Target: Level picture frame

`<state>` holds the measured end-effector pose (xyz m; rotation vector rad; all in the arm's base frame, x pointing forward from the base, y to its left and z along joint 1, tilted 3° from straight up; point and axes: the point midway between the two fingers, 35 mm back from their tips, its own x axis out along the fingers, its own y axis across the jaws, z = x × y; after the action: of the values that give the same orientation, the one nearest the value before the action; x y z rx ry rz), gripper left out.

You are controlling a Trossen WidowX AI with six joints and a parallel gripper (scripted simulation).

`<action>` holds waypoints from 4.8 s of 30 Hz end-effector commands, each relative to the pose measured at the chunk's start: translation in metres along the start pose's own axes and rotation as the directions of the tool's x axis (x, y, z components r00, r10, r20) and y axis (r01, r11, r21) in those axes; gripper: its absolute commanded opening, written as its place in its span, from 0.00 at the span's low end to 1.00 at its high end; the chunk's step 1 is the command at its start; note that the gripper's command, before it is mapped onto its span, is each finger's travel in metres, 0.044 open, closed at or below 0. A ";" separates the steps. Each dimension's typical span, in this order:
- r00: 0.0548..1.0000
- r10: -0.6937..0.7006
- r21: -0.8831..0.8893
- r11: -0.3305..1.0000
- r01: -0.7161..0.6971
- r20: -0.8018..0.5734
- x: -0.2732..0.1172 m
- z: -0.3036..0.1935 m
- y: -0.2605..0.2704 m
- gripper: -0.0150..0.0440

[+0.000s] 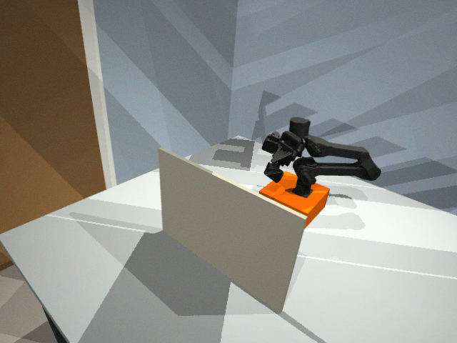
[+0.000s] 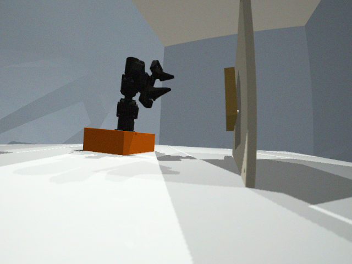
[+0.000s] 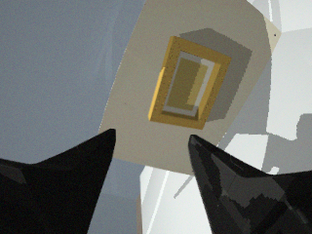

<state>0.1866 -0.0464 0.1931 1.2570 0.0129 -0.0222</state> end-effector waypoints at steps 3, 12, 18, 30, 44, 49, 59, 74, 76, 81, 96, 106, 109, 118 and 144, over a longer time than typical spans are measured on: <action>1.000 -0.001 0.004 1.000 0.001 0.001 0.000 0.000 0.000 0.69; 1.000 -0.001 0.004 1.000 0.001 0.001 0.000 0.000 0.000 0.69; 1.000 -0.001 0.004 1.000 0.001 0.001 0.000 0.000 0.000 0.69; 1.000 -0.001 0.004 1.000 0.001 0.001 0.000 0.000 0.000 0.69; 1.000 -0.001 0.004 1.000 0.001 0.001 0.000 0.000 0.000 0.69; 1.000 -0.001 0.004 1.000 0.001 0.001 0.000 0.000 0.000 0.69; 1.000 -0.001 0.004 1.000 0.001 0.001 0.000 0.000 0.000 0.69; 0.999 0.038 0.078 0.996 -0.040 0.030 0.039 0.017 0.015 0.69; 0.998 0.051 0.103 0.993 -0.055 0.038 0.051 0.018 0.018 0.69; 0.996 0.077 0.152 0.985 -0.085 0.054 0.072 0.017 0.024 0.69; 0.998 0.048 0.156 0.986 -0.054 0.037 0.082 0.009 -0.036 0.69; 0.997 0.068 0.152 0.986 -0.074 0.047 0.125 0.016 -0.029 0.69; 0.996 0.078 0.152 0.985 -0.086 0.053 0.149 0.014 -0.029 0.69; 0.995 0.084 0.152 0.984 -0.091 0.056 0.161 0.013 -0.031 0.69; 0.995 0.086 0.152 0.984 -0.094 0.057 0.185 0.015 -0.028 0.69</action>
<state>0.3662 -0.0698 0.1663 1.4139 -0.0869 0.0255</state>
